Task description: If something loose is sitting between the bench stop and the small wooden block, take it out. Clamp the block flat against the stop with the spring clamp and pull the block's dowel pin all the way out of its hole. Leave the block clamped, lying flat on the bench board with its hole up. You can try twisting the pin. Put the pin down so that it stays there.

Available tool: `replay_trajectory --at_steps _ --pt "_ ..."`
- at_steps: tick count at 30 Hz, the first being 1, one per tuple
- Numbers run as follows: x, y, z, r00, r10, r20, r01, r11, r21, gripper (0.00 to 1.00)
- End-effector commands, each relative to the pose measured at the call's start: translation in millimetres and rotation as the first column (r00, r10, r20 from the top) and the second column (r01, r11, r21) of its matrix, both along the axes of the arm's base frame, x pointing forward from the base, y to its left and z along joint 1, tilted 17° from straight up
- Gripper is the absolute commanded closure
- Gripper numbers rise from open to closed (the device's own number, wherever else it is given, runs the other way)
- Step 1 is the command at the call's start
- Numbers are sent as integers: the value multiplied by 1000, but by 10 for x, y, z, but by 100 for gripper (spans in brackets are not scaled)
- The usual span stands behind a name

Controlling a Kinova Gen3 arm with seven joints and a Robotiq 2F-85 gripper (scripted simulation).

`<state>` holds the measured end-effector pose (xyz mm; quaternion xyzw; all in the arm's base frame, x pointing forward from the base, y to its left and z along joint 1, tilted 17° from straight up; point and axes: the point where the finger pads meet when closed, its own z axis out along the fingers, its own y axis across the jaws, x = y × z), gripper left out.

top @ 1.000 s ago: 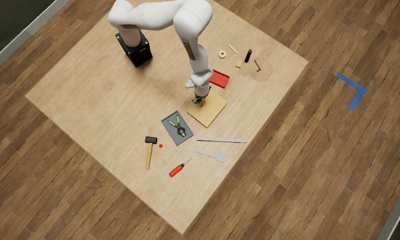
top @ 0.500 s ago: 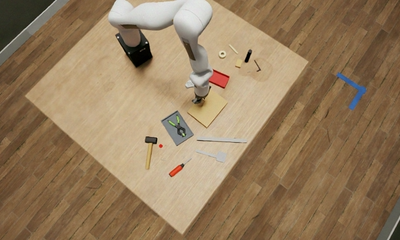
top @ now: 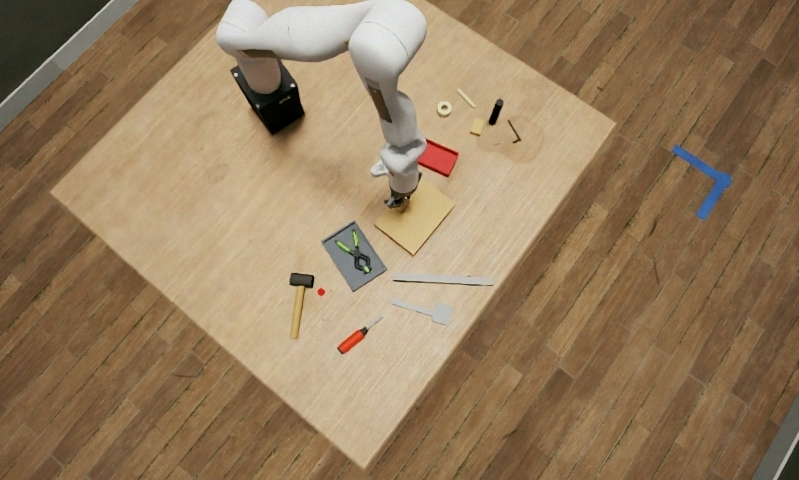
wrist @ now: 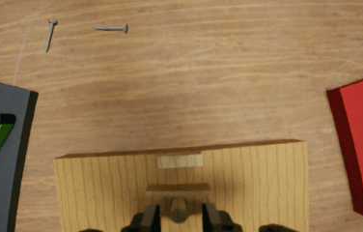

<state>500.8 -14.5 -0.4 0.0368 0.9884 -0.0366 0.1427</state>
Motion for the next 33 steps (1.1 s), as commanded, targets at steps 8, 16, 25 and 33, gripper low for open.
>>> replay_trajectory --at_steps 8,16,25,33 --pt "53 -2 -85 1000 -6 7 6 1000 4 66" --pt "78 -9 -170 1000 -6 7 6 1000 4 66" --pt "97 -15 -234 1000 -6 7 6 1000 4 66" --pt "106 -19 -280 1000 -6 6 6 1000 4 66"
